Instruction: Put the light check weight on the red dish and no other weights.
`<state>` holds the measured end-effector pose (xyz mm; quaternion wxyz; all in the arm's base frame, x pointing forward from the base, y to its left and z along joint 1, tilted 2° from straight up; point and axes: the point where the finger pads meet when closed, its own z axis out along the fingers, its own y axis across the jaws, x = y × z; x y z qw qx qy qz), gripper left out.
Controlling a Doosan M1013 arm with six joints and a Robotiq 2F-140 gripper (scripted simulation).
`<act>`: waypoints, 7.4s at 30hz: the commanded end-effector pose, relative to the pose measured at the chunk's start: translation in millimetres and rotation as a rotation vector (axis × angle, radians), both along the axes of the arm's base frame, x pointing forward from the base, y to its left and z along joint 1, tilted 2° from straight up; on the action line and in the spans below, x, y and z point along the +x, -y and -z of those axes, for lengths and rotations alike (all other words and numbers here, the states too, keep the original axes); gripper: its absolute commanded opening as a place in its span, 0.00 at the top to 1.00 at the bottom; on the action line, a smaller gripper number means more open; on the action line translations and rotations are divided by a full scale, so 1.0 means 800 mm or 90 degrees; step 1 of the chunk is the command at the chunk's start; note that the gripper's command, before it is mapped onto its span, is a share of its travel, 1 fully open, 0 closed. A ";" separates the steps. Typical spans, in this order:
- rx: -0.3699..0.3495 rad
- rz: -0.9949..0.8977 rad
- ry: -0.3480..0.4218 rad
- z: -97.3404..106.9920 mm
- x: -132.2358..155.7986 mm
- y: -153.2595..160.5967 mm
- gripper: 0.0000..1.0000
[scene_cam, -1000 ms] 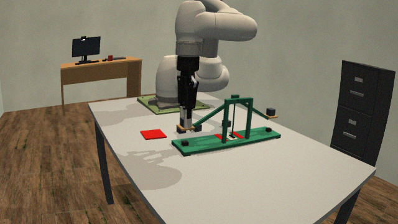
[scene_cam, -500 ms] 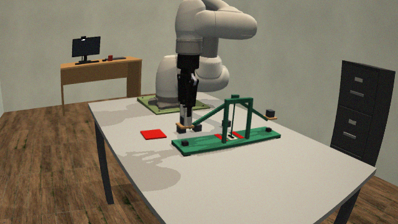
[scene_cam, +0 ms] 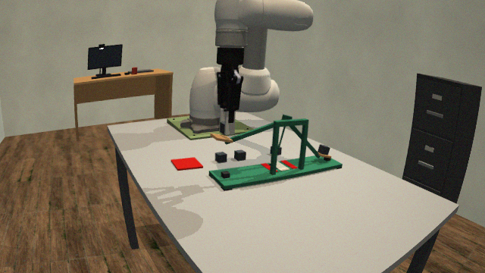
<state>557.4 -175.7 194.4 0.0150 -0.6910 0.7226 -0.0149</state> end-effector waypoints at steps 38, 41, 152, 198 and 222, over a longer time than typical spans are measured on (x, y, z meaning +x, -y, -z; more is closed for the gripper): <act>-0.002 -0.042 0.000 -0.001 -0.205 -0.009 0.76; -0.002 -0.042 0.000 -0.001 -0.208 -0.009 0.76; -0.002 -0.042 0.000 0.192 -0.197 -0.263 0.76; -0.002 -0.042 0.000 0.197 -0.197 -0.263 0.76; -0.002 -0.042 0.000 0.197 -0.197 -0.263 0.71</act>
